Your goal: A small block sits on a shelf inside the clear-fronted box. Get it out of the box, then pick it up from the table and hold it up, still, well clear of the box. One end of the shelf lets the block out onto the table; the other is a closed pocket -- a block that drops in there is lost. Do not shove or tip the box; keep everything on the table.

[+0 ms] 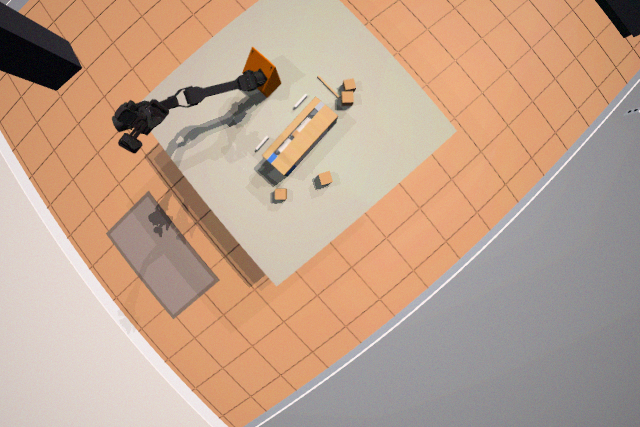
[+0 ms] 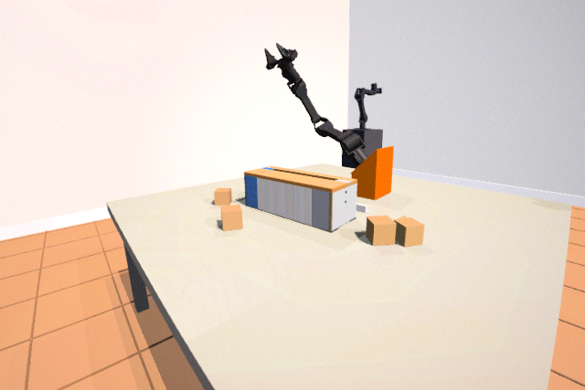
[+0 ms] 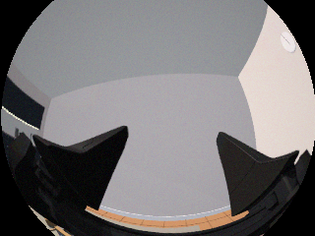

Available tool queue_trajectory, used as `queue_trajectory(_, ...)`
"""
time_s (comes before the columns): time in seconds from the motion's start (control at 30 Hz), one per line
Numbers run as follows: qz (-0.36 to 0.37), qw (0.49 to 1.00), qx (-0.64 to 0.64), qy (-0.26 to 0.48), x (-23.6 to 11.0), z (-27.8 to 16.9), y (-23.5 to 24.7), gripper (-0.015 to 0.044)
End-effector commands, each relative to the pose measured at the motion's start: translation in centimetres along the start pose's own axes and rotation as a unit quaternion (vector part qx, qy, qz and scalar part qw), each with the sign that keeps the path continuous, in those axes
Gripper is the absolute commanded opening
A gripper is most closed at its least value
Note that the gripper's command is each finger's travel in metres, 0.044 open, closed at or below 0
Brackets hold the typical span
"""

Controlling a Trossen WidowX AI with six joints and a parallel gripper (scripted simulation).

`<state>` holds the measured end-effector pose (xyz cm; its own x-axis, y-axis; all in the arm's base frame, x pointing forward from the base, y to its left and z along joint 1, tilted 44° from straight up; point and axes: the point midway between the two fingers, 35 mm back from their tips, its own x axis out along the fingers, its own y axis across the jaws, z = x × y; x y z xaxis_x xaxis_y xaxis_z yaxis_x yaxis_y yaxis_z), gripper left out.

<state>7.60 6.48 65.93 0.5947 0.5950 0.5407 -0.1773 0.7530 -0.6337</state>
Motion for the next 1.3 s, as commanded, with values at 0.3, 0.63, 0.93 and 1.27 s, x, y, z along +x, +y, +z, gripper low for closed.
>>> queue_trajectory(0.3, 0.177, 0.955, -0.060, 0.232, 7.3, -12.1, 15.9, 0.0400)
queue_trajectory(0.63, 0.263, 0.875, -0.090, 0.397, 6.6, -21.9, 25.1, 0.0400)
queue_trajectory(0.93, 0.337, 0.756, -0.146, 0.542, 2.3, -31.3, 31.8, 0.0400)
queue_trajectory(1.27, 0.470, 0.488, -0.295, 0.674, -8.8, -41.3, 36.7, 0.0400)
